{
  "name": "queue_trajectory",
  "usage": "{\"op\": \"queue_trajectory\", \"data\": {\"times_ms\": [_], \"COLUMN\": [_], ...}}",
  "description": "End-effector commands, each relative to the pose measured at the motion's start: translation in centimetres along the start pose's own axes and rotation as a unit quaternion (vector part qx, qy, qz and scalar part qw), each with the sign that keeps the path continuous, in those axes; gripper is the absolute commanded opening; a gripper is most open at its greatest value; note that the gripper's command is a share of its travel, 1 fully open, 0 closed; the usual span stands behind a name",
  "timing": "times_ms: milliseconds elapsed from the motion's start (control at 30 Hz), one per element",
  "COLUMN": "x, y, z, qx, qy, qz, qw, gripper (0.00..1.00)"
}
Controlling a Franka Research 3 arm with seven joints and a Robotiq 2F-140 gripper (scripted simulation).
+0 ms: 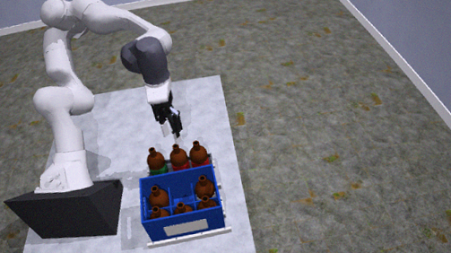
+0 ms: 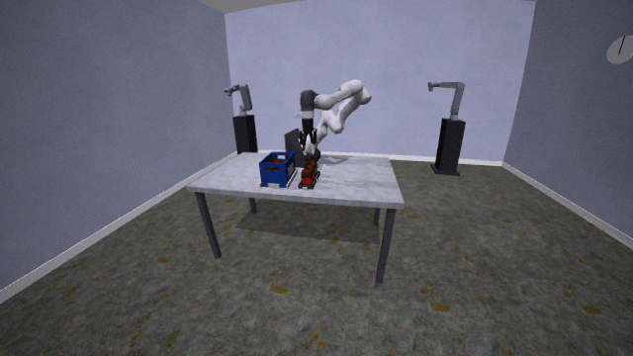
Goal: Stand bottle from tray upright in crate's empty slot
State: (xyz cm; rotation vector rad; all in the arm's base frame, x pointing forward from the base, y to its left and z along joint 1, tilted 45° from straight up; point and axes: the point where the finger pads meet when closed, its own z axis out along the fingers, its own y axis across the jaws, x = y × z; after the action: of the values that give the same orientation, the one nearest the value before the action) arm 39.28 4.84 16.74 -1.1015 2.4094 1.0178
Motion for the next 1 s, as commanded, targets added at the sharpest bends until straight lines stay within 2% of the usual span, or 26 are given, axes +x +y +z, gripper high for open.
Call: {"op": "queue_trajectory", "data": {"times_ms": [0, 533, 967], "x": [-0.1, -0.1, -0.1], "y": [-0.2, -0.2, -0.2], "z": [0.6, 2.1, 2.3], "qx": [0.003, 0.003, 0.003], "qy": [-0.001, -0.001, -0.001], "qz": [-0.001, -0.001, -0.001], "qw": [1.0, 1.0, 1.0], "gripper": [0.38, 0.38, 0.38]}}
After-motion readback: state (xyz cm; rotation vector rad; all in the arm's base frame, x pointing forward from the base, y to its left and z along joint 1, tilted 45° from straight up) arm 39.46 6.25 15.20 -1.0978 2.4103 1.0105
